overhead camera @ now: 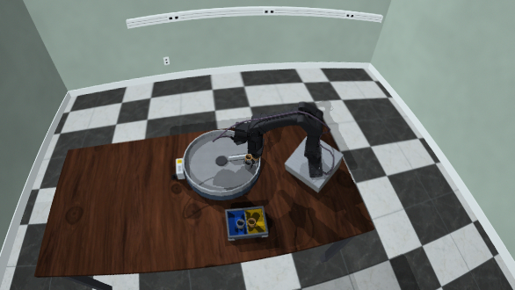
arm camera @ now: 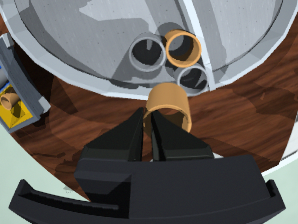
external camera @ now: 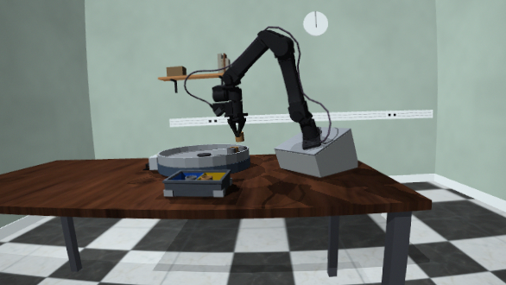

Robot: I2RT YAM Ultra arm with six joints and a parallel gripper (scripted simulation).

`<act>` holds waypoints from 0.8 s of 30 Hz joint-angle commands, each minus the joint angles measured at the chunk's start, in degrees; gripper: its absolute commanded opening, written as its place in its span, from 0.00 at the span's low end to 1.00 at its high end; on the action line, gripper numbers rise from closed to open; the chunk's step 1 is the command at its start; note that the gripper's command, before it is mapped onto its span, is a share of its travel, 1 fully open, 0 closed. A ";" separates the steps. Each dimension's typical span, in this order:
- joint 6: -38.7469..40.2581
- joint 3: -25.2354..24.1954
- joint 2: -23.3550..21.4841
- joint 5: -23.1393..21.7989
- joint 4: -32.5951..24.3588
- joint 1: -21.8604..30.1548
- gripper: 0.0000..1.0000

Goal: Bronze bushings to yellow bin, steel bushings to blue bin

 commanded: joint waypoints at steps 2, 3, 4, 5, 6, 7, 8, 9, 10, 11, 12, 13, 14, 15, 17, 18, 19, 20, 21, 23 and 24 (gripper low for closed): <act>-0.37 1.82 -1.71 -0.14 -0.73 -0.98 0.00; -0.37 1.82 -1.71 -0.14 -0.73 -0.98 0.00; -0.37 1.82 -1.71 -0.14 -0.73 -0.98 0.00; -0.37 1.82 -1.71 -0.14 -0.73 -0.98 0.00; -0.37 1.82 -1.71 -0.14 -0.73 -0.98 0.00; -0.37 1.82 -1.71 -0.14 -0.73 -0.98 0.00; -0.36 1.82 -1.71 -0.14 -0.73 -0.98 0.00; -0.33 1.82 -1.72 -0.13 -0.73 -0.96 0.00; -0.25 1.82 -1.73 -0.10 -0.73 -0.93 0.00; -0.09 1.82 -1.75 -0.05 -0.73 -0.86 0.00; 0.15 1.82 -1.78 0.02 -0.72 -0.59 0.00; 0.49 1.81 -1.84 0.12 -0.72 0.11 0.00; 0.69 1.79 -1.91 0.27 -0.71 0.73 0.00; 0.86 1.76 -2.01 0.41 -0.69 1.01 0.00; 1.35 1.71 -2.27 0.71 -0.66 1.77 0.00; 1.35 1.71 -2.27 0.71 -0.66 1.77 0.00; 1.35 1.71 -2.27 0.71 -0.66 1.77 0.00; 1.69 1.69 -2.42 0.83 -0.64 2.30 0.00; 2.04 1.65 -2.61 0.92 -0.61 2.86 0.00; 2.88 1.55 -3.08 1.15 -0.51 4.21 0.00; 3.38 1.50 -3.35 1.28 -0.48 5.00 0.00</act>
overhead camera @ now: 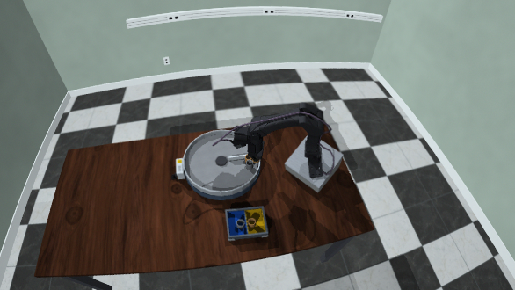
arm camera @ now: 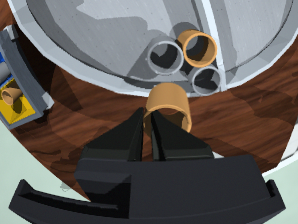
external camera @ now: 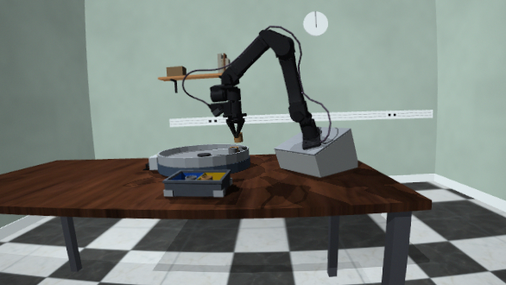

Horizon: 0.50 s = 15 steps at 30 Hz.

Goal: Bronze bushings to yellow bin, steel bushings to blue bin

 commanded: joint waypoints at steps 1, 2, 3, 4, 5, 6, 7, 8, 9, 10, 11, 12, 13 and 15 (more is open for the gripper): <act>2.22 1.45 -2.77 0.78 -0.45 2.36 0.00; 2.82 1.12 -3.06 0.97 -0.42 3.31 0.00; 3.45 0.73 -3.37 1.18 -0.38 4.34 0.00; 4.13 0.30 -3.70 1.40 -0.35 5.44 0.00; 4.87 0.26 -4.03 1.63 -0.33 6.61 0.00; 5.68 1.42 -4.29 1.85 -0.37 7.86 0.00; 6.51 1.58 -4.46 2.15 -0.43 9.18 0.00; 7.37 1.74 -4.65 2.47 -0.49 10.54 0.00; 8.27 1.90 -4.84 2.79 -0.55 11.97 0.00; 9.20 2.07 -5.03 3.13 -0.61 13.44 0.00; 9.20 2.07 -5.03 3.13 -0.61 13.44 0.00; 9.20 2.07 -5.03 3.13 -0.61 13.44 0.00; 10.37 2.38 -5.16 3.69 -0.71 15.14 0.00; 12.23 2.94 -5.34 4.34 -0.61 18.19 0.00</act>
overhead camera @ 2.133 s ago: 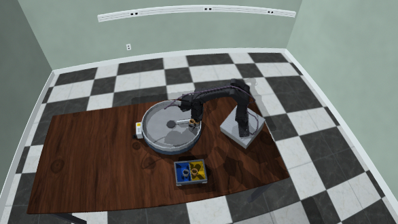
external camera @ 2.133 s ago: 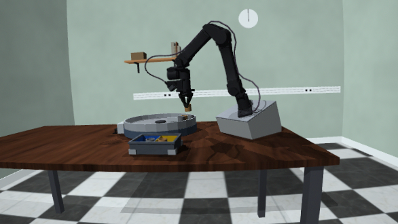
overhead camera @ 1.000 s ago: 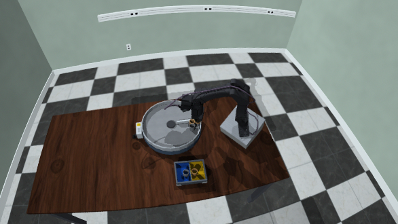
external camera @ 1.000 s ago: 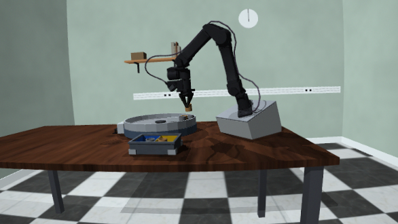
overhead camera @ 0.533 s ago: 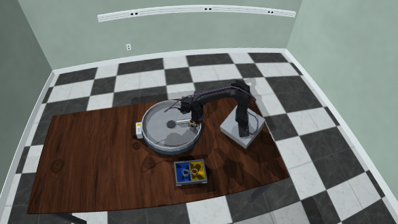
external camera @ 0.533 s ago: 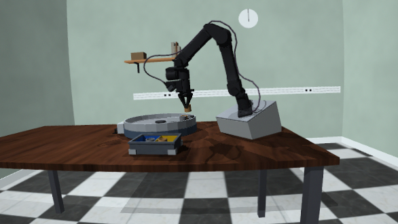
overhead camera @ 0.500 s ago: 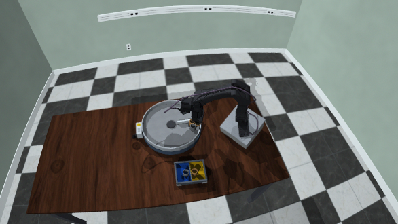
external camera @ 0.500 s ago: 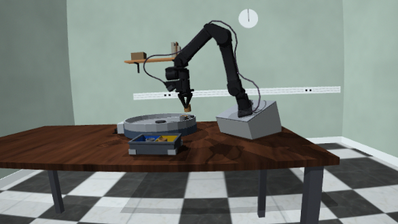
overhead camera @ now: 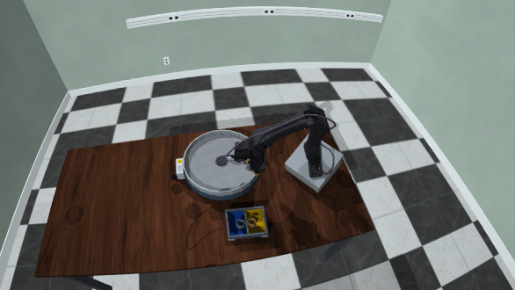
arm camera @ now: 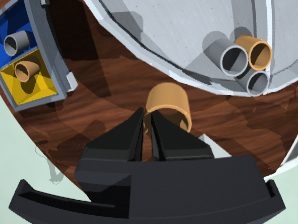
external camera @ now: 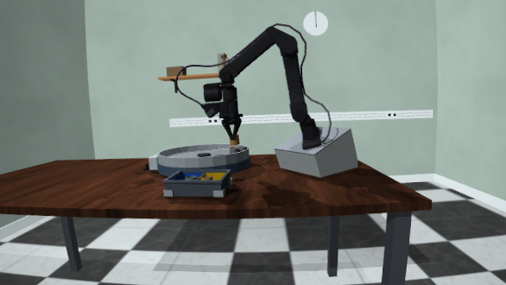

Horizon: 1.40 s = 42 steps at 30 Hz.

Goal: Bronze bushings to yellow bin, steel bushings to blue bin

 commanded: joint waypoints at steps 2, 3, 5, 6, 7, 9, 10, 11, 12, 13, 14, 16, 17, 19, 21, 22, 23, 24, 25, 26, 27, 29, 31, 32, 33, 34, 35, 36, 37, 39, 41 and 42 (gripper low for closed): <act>5.37 3.39 -1.73 2.39 -0.68 5.85 0.00; 6.39 3.90 -0.70 2.93 -0.72 7.56 0.00; 8.43 4.92 0.50 3.96 -0.79 10.97 0.00; 9.40 5.68 0.88 4.47 -0.88 12.65 0.00; 10.33 6.53 1.35 4.99 -0.98 14.32 0.00; 12.16 8.22 2.30 6.01 -1.23 17.57 0.00; 13.04 9.05 2.77 6.51 -1.37 19.15 0.00; 13.90 9.88 3.24 7.00 -1.51 20.69 0.00; 14.67 11.00 3.97 7.51 -1.73 22.20 0.00; 14.67 11.00 3.97 7.51 -1.73 22.20 0.00; 14.67 11.00 3.97 7.51 -1.73 22.20 0.00; 16.19 13.59 5.72 8.63 -2.42 25.13 0.00; 16.84 14.60 6.35 9.03 -2.64 26.46 0.00; 18.05 16.55 7.62 9.83 -3.10 28.92 0.00; 18.83 18.72 9.08 10.50 -3.72 30.75 0.00; 19.16 19.74 9.77 10.80 -4.03 31.54 0.00; 19.46 20.70 10.42 11.07 -4.33 32.27 0.00; 19.73 21.58 11.01 11.31 -4.61 32.93 0.00; 19.98 22.38 11.55 11.53 -4.87 33.52 0.00; 20.20 23.09 12.03 11.73 -5.11 34.05 0.00; 20.39 23.72 12.45 11.90 -5.33 34.51 0.00; 20.71 24.73 12.80 12.16 -5.68 35.25 0.00; 20.71 24.73 12.80 12.16 -5.68 35.25 0.00; 20.87 25.15 11.39 12.27 -5.85 35.25 0.00; 20.95 25.43 11.57 12.34 -5.94 35.76 0.00; 21.02 25.70 12.27 12.41 -6.05 35.95 0.00; 21.07 25.91 13.05 12.47 -6.13 36.09 0.00; 21.11 26.05 13.60 12.52 -6.18 36.19 0.00; 21.14 26.14 13.64 12.54 -6.22 36.25 0.00; 21.17 26.23 12.90 12.56 -6.27 35.84 0.00; 21.17 26.24 12.80 12.57 -6.28 35.68 0.00; 21.06 26.25 12.80 12.57 -6.29 35.68 0.00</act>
